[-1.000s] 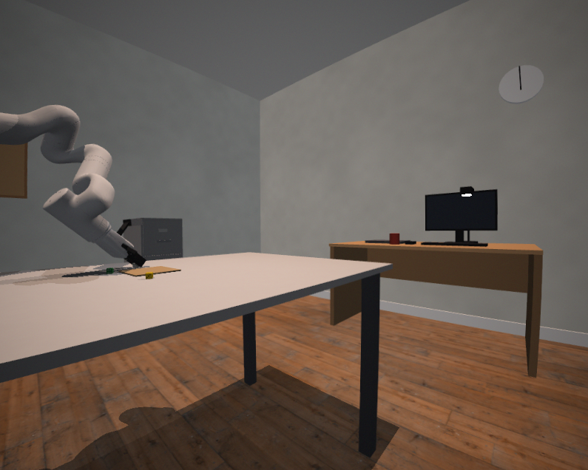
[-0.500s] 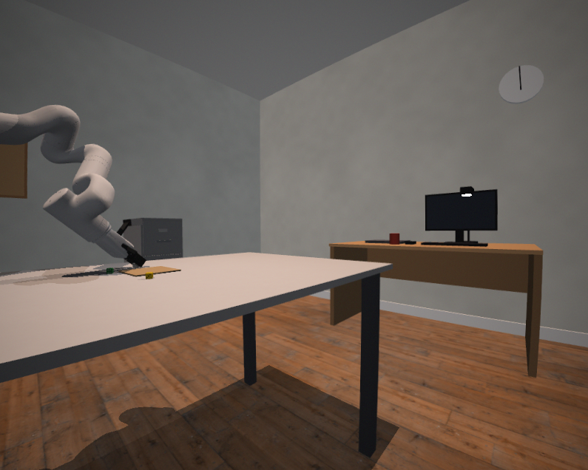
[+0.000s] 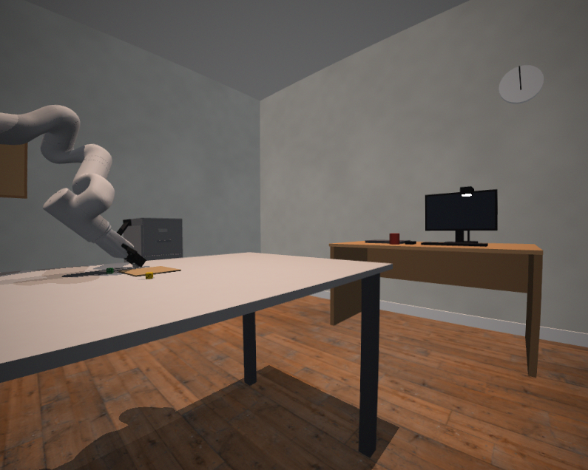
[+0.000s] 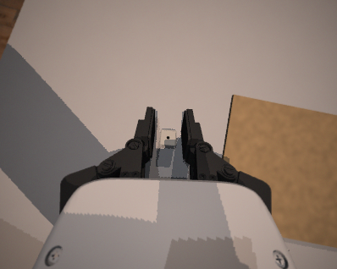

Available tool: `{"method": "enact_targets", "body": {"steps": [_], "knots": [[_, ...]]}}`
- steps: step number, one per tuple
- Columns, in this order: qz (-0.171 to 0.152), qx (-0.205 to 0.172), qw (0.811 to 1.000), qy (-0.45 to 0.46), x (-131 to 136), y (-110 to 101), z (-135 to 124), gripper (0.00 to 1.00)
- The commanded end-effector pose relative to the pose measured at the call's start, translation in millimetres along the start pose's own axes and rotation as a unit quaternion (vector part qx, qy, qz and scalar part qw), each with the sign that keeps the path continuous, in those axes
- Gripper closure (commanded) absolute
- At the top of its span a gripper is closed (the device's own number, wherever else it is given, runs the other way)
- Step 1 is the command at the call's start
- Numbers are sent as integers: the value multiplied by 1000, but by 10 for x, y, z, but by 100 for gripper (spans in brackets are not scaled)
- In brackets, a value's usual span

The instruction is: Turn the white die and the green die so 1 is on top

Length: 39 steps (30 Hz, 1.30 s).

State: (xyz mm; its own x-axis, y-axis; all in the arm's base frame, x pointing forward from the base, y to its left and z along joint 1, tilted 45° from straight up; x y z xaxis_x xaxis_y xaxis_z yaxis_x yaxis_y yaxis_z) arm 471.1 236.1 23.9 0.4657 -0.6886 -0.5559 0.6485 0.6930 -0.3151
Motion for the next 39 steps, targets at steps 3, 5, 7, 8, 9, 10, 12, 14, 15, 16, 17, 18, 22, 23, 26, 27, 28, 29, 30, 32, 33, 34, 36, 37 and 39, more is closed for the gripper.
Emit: {"method": "enact_targets", "body": {"steps": [3, 5, 7, 8, 9, 10, 12, 14, 15, 16, 17, 18, 22, 23, 26, 27, 28, 29, 30, 32, 33, 34, 36, 37, 39], "knots": [[0, 1, 1000, 0, 2, 0, 6, 69], [0, 1, 1000, 0, 2, 0, 6, 69], [0, 1, 1000, 0, 2, -1, 6, 69], [0, 1, 1000, 0, 2, -3, 6, 69], [0, 1, 1000, 0, 2, -8, 6, 69], [0, 1, 1000, 0, 2, -17, 6, 69], [0, 1, 1000, 0, 2, -50, 6, 69], [0, 1, 1000, 0, 2, -102, 6, 69], [0, 1, 1000, 0, 2, -134, 6, 69], [0, 1, 1000, 0, 2, -169, 6, 69], [0, 1, 1000, 0, 2, -207, 6, 69], [0, 1, 1000, 0, 2, -246, 6, 69], [0, 1, 1000, 0, 2, -323, 6, 69], [0, 1, 1000, 0, 2, -359, 5, 69], [0, 1, 1000, 0, 2, -447, 5, 69], [0, 1, 1000, 0, 2, -467, 5, 69], [0, 1, 1000, 0, 2, -482, 5, 69], [0, 1, 1000, 0, 2, -492, 5, 69], [0, 1, 1000, 0, 2, -498, 5, 69], [0, 1, 1000, 0, 2, -500, 5, 69], [0, 1, 1000, 0, 2, -501, 6, 69], [0, 1, 1000, 0, 2, -502, 8, 69], [0, 1, 1000, 0, 5, -514, 22, 69], [0, 1, 1000, 0, 7, -526, 35, 69], [0, 1, 1000, 0, 7, -526, 35, 69]]}}
Point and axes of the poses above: the point where the finger pads meet when closed, its own y axis out along the fingers, its own x axis across the jaws, z = x × y, the point moved 7 cm from there along -y, back along the fingers, and after that the axes turned 10 degrees about -y, right-handed, at the moved point
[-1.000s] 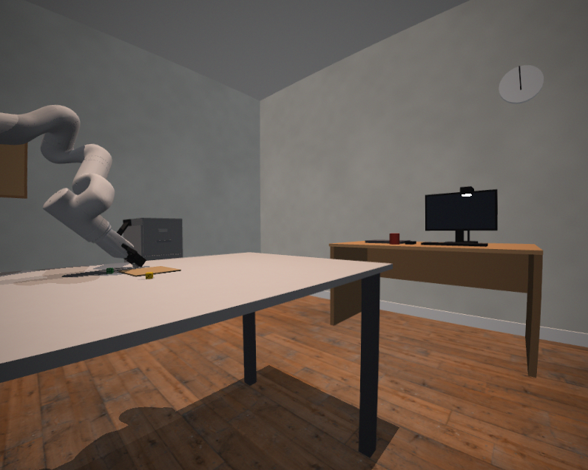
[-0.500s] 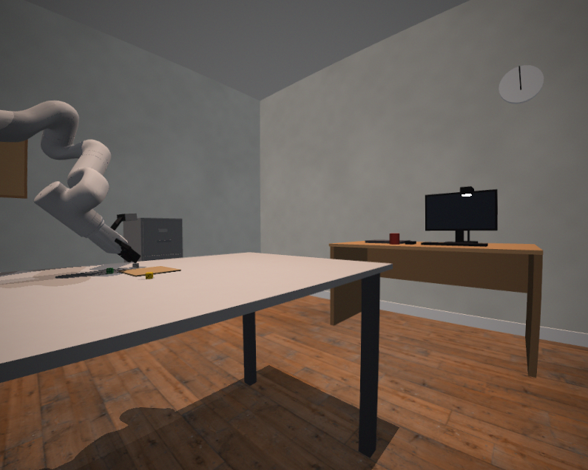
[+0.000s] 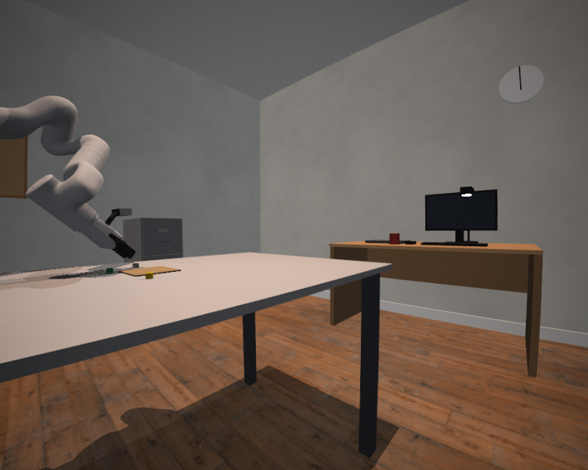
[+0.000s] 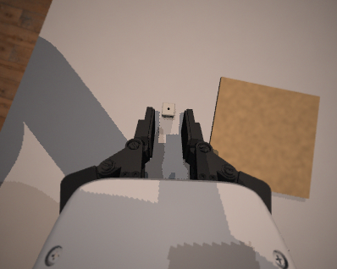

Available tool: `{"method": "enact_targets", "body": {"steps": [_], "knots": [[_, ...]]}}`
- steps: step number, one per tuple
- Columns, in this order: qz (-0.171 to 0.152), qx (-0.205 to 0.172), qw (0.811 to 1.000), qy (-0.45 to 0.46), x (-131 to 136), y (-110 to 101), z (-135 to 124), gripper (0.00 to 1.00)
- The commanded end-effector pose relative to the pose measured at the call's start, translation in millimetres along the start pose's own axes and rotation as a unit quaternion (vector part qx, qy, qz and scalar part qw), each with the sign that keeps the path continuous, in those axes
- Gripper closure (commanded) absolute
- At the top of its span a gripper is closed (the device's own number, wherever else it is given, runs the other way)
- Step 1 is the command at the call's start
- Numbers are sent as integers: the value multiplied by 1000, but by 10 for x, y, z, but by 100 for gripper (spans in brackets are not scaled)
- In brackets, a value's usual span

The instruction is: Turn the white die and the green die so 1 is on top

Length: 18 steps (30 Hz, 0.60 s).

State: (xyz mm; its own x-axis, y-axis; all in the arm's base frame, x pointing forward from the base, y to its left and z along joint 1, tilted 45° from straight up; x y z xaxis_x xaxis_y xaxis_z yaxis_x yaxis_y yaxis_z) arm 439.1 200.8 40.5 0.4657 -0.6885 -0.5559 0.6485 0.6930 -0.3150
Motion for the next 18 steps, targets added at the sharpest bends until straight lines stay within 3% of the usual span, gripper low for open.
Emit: {"method": "enact_targets", "body": {"steps": [1, 12, 18], "knots": [[0, 1, 1000, 0, 8, -37, 42, 69], [0, 1, 1000, 0, 68, -325, 379, 69], [0, 1, 1000, 0, 78, -376, 439, 69]]}}
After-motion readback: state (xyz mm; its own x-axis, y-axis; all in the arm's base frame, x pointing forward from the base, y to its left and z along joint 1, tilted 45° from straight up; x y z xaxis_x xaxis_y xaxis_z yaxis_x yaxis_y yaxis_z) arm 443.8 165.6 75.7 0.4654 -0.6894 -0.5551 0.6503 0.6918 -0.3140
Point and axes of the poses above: the point where the finger pads meet when closed, its own y axis out along the fingers, its own x axis across the jaws, z = x × y, the point moved 7 cm from there along -y, back along the fingers, and after that the axes turned 10 degrees about -y, right-handed, at the moved point
